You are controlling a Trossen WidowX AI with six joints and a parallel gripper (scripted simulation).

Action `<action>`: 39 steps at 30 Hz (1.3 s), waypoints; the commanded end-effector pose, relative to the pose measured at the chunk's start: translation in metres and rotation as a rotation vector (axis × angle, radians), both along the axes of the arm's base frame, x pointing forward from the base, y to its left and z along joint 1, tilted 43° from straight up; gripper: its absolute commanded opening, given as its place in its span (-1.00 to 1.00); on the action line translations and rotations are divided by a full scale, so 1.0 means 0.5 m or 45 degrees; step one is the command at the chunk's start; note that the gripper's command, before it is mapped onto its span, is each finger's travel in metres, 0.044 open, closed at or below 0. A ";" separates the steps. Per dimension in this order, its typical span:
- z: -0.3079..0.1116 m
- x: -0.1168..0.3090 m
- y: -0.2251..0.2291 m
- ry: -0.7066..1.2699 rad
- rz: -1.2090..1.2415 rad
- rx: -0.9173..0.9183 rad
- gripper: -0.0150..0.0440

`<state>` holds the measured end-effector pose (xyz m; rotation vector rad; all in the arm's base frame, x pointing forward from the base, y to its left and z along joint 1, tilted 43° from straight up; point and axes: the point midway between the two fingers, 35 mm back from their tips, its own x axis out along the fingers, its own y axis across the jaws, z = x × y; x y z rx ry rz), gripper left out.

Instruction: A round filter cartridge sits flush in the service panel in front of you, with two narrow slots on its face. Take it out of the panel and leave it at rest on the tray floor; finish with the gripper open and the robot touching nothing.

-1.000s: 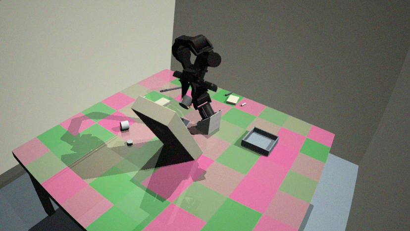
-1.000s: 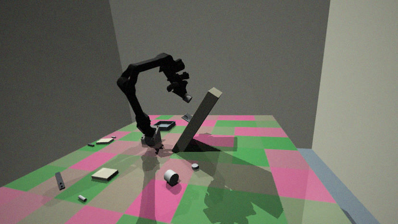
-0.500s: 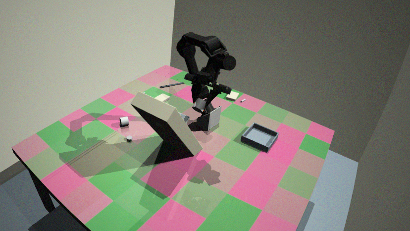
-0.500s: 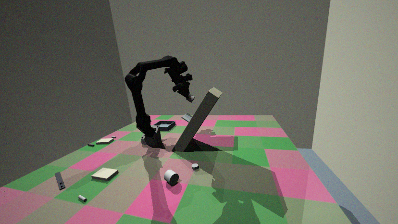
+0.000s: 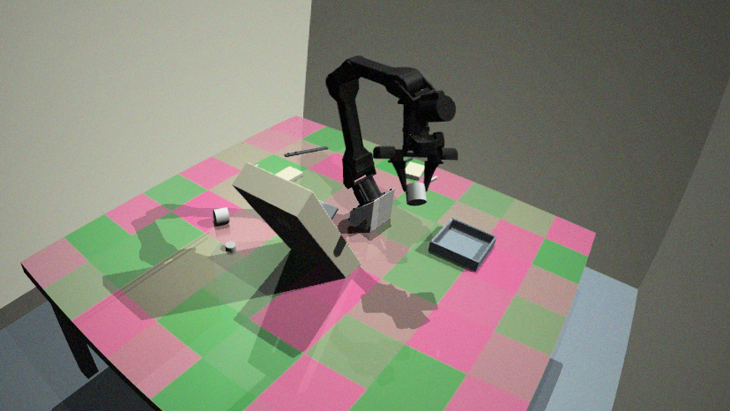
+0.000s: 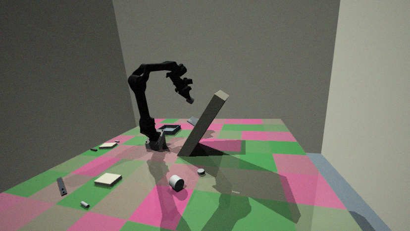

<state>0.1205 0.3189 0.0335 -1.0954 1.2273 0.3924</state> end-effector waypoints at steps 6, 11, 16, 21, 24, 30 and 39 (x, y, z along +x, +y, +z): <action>-0.066 -0.119 0.046 0.314 0.409 0.003 -0.49; -0.068 -0.122 0.047 0.320 0.418 0.004 -0.49; -0.089 -0.151 0.041 0.363 0.466 0.005 -0.49; -0.132 -0.210 0.023 0.450 0.563 0.007 -0.49; -0.155 -0.245 0.009 0.503 0.621 0.006 -0.49; -0.199 -0.310 -0.028 0.610 0.738 0.002 -0.49; -0.252 -0.392 -0.099 0.758 0.894 -0.017 -0.49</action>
